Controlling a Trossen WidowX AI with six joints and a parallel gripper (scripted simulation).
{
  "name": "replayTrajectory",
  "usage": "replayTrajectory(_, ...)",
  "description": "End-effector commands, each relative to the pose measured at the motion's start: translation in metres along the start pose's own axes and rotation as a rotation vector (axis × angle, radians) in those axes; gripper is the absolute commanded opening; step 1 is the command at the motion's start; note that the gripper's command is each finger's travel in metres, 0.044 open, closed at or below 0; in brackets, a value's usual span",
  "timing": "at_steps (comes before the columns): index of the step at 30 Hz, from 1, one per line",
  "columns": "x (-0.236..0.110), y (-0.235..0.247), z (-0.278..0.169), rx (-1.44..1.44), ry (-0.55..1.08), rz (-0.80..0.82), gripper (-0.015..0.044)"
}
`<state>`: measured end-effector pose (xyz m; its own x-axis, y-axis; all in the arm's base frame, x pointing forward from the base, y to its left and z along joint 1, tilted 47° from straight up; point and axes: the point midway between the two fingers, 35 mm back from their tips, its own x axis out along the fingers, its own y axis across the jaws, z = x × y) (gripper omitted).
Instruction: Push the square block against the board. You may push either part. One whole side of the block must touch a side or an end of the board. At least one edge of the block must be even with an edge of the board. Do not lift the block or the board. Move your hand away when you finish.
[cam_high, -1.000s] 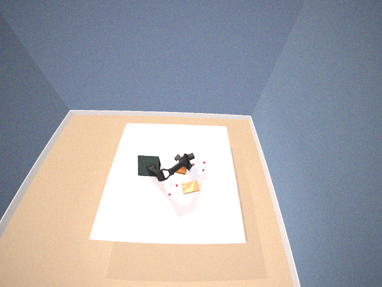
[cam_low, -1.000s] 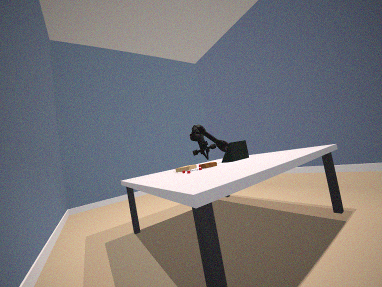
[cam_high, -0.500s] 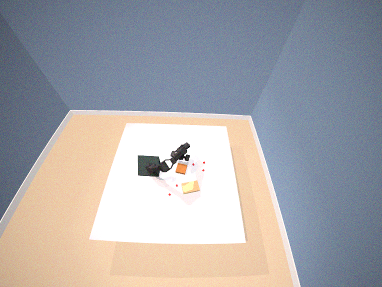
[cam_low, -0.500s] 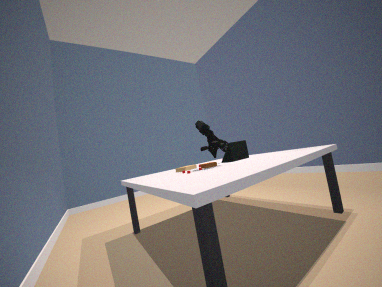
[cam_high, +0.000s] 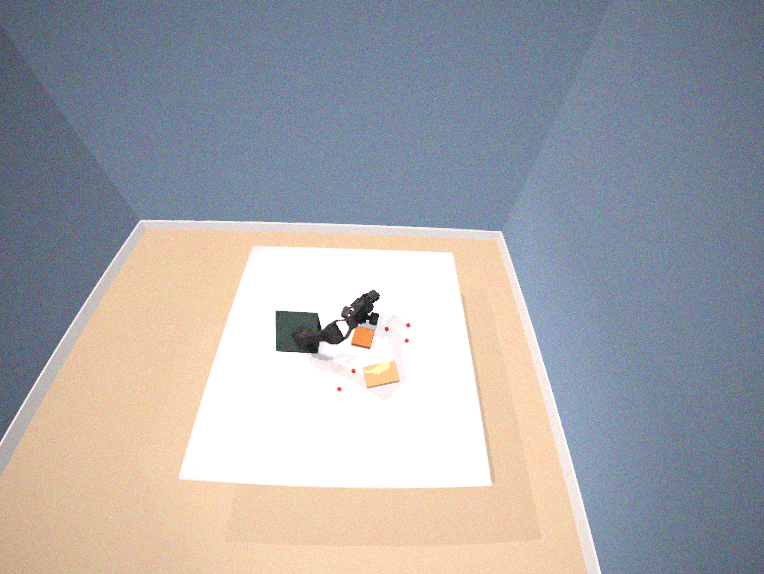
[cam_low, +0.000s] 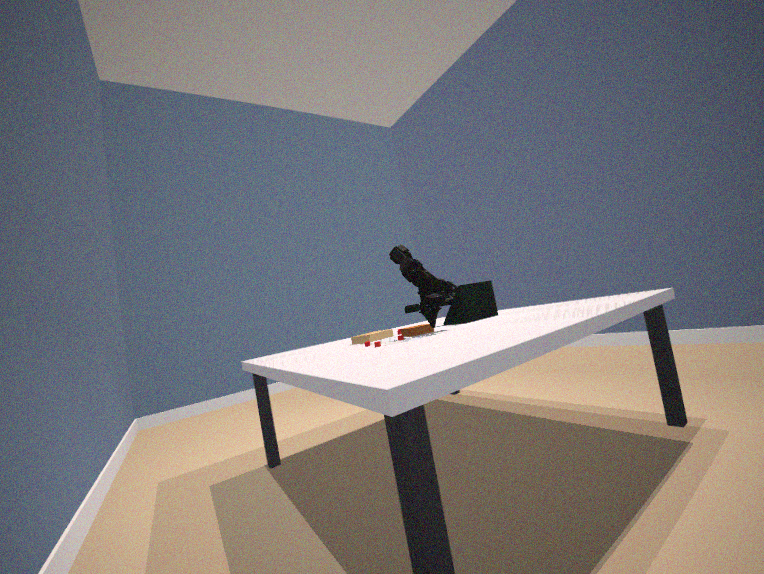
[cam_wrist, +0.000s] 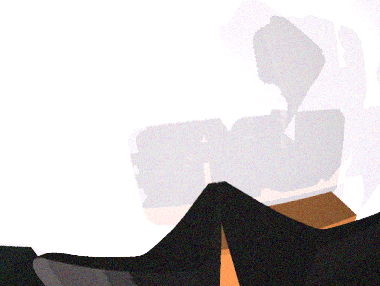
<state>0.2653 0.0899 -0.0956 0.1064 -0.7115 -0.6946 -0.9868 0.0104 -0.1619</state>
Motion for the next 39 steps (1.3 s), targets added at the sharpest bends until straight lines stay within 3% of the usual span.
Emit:
replayTrajectory(1,0.013,0.003,0.001,-0.013,0.007,-0.003,0.0000)
replayTrajectory(39,0.011,-0.002,-0.038,-0.015,0.006,-0.002,0.0000)
